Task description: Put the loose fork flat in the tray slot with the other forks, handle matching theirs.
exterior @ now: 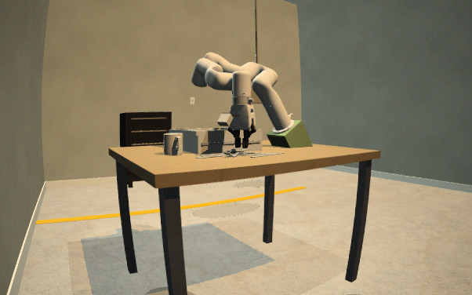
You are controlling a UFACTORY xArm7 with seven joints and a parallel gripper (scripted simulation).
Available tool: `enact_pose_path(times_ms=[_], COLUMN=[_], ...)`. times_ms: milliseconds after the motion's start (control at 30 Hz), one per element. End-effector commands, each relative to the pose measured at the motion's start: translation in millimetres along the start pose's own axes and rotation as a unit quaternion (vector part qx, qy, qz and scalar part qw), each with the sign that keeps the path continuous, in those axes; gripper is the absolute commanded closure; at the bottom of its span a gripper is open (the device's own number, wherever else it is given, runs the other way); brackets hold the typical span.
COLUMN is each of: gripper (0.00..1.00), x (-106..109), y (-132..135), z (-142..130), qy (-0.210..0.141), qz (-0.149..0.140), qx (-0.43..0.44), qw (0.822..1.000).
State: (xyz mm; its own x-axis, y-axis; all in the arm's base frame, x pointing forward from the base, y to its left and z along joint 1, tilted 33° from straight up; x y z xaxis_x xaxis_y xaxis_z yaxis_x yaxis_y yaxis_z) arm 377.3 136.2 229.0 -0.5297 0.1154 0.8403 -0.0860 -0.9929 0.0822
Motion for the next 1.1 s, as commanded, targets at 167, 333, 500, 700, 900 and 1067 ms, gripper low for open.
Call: enact_pose_path(times_ms=[167,333,500,700,900,1067], gripper=[0.7,0.7,0.7,0.7,0.7,0.7], x=[1,1,0,-3,-9,-13], y=[-1,-1,-1,-1,-1,-1], z=[1,1,1,1,1,1], qy=[0.001,0.001,0.001,0.001,0.001,0.001], qz=[0.001,0.001,0.001,0.001,0.001,0.001], qx=[0.0,0.0,0.0,0.0,0.0,0.0], qw=[1.0,1.0,1.0,1.0,1.0,1.0])
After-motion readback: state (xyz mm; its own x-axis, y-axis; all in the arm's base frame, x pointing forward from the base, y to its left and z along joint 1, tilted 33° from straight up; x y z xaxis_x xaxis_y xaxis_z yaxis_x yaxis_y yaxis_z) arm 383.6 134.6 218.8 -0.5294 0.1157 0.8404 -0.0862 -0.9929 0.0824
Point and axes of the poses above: the point where the finger pads meet when closed, its own x axis back along the fingers, its own y axis across the jaws, z = x × y, the point moved 6 cm from there along x, back along the fingers, and after that the axes turned 15 degrees about -x, right-handed, at the moved point
